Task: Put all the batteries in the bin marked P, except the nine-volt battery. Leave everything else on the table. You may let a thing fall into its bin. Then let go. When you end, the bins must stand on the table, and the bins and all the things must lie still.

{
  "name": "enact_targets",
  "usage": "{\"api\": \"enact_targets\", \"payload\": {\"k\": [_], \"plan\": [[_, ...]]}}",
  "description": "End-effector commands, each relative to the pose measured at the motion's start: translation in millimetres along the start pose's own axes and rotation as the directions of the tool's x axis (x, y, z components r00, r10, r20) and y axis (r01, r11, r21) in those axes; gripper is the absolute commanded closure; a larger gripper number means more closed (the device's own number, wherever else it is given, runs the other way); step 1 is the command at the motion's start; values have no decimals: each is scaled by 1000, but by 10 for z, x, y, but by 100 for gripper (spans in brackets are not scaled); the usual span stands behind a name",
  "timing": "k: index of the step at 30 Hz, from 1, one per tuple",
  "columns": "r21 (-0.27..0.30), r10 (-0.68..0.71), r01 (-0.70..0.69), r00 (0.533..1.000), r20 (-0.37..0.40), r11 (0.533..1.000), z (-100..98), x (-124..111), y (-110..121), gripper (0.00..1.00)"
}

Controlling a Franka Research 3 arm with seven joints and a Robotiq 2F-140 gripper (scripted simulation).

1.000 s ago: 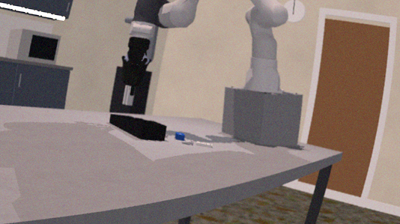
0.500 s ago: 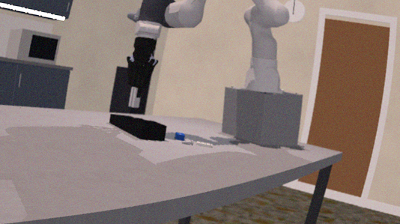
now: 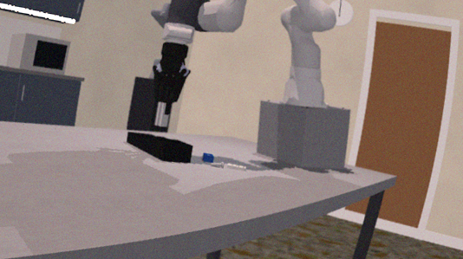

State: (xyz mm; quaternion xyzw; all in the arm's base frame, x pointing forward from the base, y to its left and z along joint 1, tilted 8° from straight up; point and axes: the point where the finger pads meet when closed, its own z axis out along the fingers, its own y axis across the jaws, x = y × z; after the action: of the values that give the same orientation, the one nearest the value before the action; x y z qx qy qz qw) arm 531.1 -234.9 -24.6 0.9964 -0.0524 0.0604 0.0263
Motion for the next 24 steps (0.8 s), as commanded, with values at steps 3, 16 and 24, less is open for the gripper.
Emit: {"api": "enact_targets", "payload": {"k": [3, 16, 24], "plan": [[-3, 32, -32, 999, -3, 999, 72, 2, 13, 95], [-3, 32, -32, 999, -3, 999, 365, 2, 14, 95], [-3, 32, -32, 999, -3, 999, 579, 3, 15, 95]]}}
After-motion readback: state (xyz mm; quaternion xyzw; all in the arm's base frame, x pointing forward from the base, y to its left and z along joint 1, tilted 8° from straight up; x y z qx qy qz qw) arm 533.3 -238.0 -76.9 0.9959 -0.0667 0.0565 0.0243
